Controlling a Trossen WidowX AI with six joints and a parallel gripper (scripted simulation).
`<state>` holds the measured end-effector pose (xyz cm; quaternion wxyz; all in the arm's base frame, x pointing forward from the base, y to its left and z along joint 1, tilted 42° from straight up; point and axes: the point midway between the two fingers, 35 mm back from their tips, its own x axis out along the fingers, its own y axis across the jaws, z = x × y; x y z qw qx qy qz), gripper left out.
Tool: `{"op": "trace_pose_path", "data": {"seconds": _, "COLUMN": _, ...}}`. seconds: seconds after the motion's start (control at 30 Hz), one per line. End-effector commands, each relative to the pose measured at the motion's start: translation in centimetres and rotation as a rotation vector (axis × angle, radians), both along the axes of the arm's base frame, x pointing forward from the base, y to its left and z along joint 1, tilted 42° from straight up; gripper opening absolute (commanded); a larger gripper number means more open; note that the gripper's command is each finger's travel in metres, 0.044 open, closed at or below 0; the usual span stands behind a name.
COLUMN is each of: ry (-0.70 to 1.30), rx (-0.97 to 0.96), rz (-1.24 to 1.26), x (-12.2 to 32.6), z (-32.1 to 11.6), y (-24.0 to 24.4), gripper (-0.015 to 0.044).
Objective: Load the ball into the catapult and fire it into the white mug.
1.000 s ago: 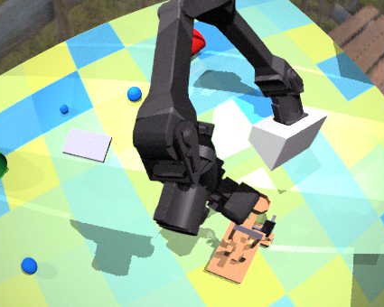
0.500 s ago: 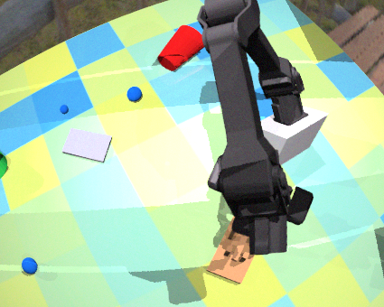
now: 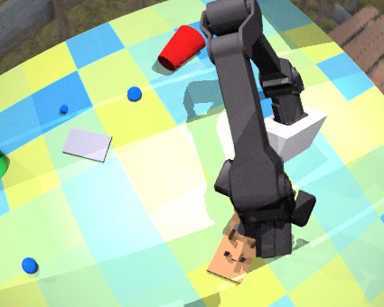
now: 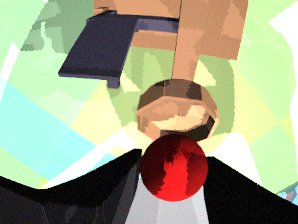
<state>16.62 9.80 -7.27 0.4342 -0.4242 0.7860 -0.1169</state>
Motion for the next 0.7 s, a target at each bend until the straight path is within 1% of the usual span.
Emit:
{"op": "trace_pose_path", "data": {"seconds": 0.0, "ry": 0.002, "rx": -0.004, "rz": 0.003, "x": -0.07, "z": -0.38, "y": -0.44, "gripper": 0.0000}}
{"op": "trace_pose_path", "data": {"seconds": 0.23, "ry": 0.002, "rx": -0.005, "rz": 0.003, "x": -0.03, "z": -1.08, "y": -1.11, "gripper": 0.0000}}
{"op": "trace_pose_path", "data": {"seconds": 0.43, "ry": -0.005, "rx": -0.001, "rz": -0.003, "x": 0.04, "z": -0.77, "y": -0.65, "gripper": 0.0000}}
{"op": "trace_pose_path", "data": {"seconds": 0.67, "ry": -0.005, "rx": -0.001, "rz": -0.003, "x": 0.04, "z": -0.77, "y": -0.65, "gripper": 0.0184}}
